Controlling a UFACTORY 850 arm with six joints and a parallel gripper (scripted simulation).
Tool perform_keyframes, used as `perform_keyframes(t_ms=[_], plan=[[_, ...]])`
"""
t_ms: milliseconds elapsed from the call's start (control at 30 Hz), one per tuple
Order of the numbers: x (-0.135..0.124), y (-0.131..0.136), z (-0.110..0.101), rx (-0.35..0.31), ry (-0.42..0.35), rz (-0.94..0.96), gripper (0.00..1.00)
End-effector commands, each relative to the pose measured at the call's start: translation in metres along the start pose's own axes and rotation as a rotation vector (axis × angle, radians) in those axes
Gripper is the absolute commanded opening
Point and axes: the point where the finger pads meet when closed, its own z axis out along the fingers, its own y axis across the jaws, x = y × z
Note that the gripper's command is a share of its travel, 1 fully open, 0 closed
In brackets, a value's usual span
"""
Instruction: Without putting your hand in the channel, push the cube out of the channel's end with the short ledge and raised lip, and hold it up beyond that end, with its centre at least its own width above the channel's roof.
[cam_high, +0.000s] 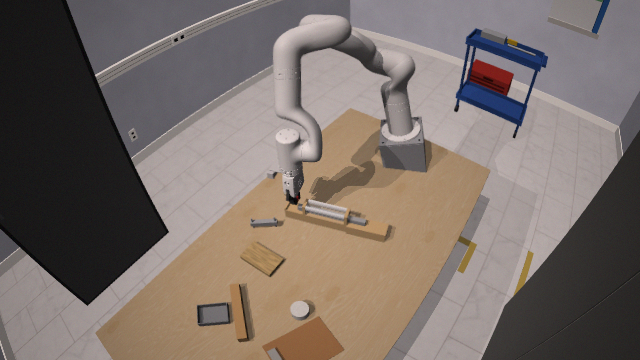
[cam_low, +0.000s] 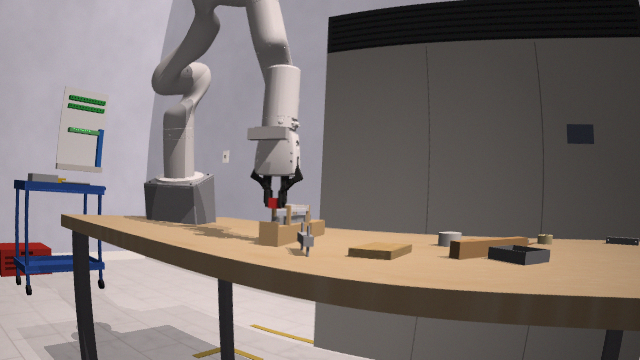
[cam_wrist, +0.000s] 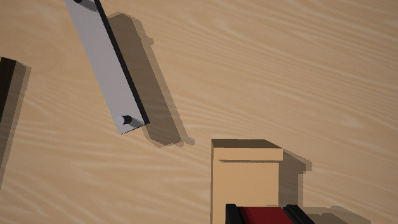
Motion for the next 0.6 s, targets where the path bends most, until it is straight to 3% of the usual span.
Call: perform_keyframes(t_ms=[0, 167, 567], plan=[[0.001, -0.001, -0.016, -0.001, -0.003, 0.000, 0.00], [0.001, -0.001, -0.040, -0.001, -0.003, 0.000, 0.00], [0.001, -0.001, -0.042, -0.001, -0.003, 0.000, 0.00]])
